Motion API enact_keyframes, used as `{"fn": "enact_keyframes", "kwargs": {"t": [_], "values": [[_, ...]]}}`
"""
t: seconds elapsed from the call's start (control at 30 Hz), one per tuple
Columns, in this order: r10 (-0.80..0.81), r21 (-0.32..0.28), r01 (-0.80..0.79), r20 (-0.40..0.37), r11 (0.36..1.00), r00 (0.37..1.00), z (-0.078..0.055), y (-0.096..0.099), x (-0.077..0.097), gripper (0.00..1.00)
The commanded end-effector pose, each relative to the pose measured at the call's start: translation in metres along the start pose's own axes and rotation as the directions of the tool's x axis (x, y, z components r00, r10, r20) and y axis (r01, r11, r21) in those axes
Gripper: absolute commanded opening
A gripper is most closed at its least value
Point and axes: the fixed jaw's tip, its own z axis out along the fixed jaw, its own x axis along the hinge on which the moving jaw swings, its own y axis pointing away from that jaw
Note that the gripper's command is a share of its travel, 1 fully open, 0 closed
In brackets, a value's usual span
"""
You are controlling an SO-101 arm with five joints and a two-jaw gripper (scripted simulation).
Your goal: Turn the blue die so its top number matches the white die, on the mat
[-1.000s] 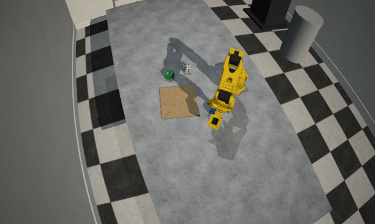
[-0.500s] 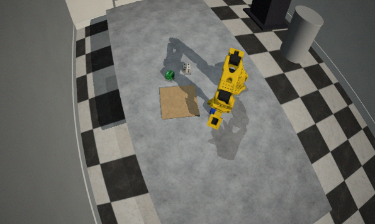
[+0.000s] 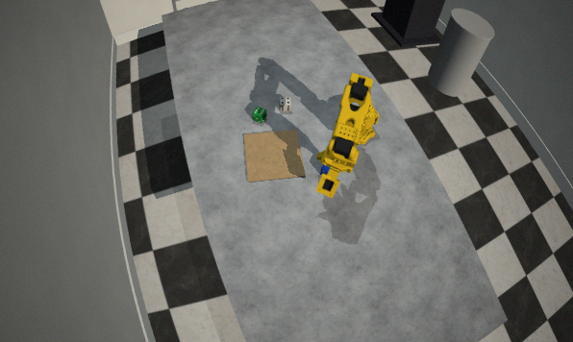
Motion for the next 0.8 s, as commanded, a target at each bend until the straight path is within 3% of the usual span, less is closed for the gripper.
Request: {"fn": "enact_keyframes", "kwargs": {"t": [0.0,0.77], "values": [[0.003,-0.010,-0.002,0.082,1.000,0.997,-0.012,0.002,-0.006,0.35],[0.002,-0.006,-0.001,0.050,1.000,0.999,0.008,0.003,-0.015,0.35]]}}
